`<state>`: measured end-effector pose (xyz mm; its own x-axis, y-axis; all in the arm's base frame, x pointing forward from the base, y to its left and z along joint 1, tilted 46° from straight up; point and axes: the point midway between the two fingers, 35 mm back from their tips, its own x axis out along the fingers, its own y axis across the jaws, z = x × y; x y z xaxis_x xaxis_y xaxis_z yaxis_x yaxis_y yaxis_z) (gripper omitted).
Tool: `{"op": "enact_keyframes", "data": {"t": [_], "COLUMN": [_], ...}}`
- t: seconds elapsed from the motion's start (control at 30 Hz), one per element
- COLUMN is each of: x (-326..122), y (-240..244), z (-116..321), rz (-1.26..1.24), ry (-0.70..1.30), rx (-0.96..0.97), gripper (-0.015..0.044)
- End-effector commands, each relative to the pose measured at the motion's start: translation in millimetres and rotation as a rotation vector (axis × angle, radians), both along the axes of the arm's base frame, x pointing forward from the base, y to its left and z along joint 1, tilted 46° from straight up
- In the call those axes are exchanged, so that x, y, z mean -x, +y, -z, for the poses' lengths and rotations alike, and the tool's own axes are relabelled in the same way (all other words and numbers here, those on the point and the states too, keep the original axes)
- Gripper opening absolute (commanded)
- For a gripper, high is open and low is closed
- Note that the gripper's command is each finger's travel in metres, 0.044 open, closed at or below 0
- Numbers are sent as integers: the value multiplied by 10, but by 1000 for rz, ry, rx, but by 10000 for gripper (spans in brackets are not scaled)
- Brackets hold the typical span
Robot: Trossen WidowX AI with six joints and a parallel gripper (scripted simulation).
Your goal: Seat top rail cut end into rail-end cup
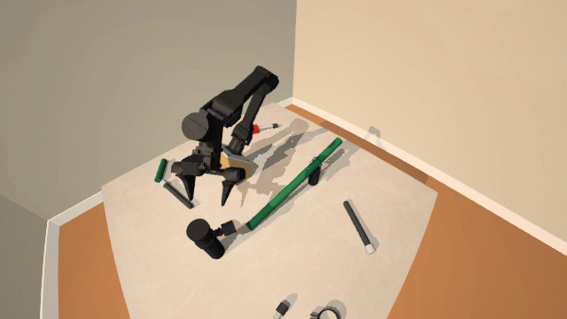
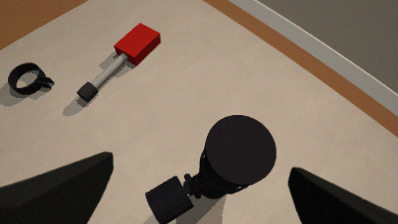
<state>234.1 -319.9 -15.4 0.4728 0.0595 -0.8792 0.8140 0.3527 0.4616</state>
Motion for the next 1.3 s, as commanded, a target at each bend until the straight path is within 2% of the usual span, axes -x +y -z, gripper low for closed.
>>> {"op": "enact_keyframes", "data": {"t": [0.0, 0.23, 0.67, 0.8, 1.13, 1.27], "x": [-144, -239, -244, -256, -193, -158], "y": [677, 1512, 1531, 1354, 792, 697], "z": [-344, -860, -863, -684, 58, 230], "rz": [-297, -645, -695, -878, -1536, -1671], "ry": [-129, -366, -391, -435, -571, -594], "rx": [-43, -57, -30, 125, 685, 802], "gripper": [440, 440, 440, 440, 440, 440]}}
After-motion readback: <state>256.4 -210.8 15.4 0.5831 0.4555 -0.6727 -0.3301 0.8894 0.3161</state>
